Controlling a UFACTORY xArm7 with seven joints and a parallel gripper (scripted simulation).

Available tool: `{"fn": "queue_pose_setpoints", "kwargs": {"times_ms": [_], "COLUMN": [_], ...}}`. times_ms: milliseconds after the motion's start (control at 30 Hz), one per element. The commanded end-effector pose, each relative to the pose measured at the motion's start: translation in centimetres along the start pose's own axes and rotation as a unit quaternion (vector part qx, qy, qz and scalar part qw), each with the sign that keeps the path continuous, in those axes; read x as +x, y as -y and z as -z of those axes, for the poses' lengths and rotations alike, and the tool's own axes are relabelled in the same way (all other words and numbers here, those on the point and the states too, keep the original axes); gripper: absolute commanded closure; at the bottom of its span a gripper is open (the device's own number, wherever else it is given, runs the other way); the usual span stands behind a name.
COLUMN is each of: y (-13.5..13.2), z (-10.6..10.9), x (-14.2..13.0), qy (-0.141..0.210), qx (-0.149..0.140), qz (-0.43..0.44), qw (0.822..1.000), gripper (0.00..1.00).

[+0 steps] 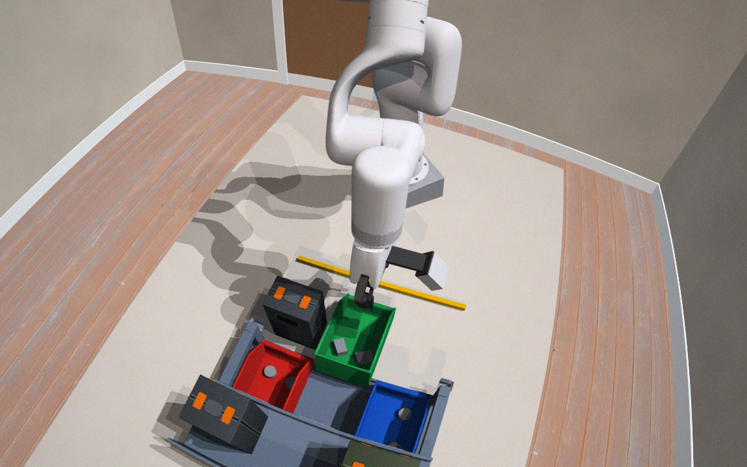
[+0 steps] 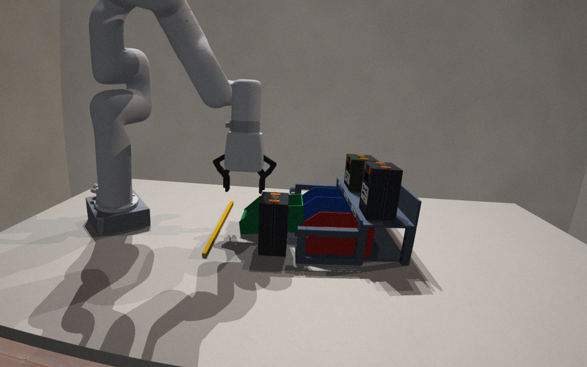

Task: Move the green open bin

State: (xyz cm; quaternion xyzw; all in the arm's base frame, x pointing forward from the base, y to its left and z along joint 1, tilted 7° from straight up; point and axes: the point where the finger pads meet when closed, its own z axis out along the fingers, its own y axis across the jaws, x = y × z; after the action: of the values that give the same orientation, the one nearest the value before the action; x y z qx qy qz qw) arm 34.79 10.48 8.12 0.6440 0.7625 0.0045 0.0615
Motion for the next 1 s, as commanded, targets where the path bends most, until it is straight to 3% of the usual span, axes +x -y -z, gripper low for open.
{"fn": "queue_pose_setpoints", "kwargs": {"times_ms": [0, 133, 167, 700, 867, 967], "y": [-0.1, -0.1, -0.1, -0.1, -4.0, -4.0], "z": [0.1, 0.1, 0.1, 0.1, 1.2, 1.2], "x": [0.0, 0.0, 0.0, 0.0, 0.0, 0.0], "qy": [0.000, 0.000, 0.000, 0.000, 0.000, 0.000], "qx": [-0.002, -0.002, -0.002, -0.002, -0.002, -0.002], "qz": [0.000, 0.000, 0.000, 0.000, 0.000, 0.000], "qw": [1.000, 1.000, 1.000, 1.000, 1.000, 1.000], "gripper": [0.00, 0.00, 0.67, 0.67, 0.67, 0.67]}}
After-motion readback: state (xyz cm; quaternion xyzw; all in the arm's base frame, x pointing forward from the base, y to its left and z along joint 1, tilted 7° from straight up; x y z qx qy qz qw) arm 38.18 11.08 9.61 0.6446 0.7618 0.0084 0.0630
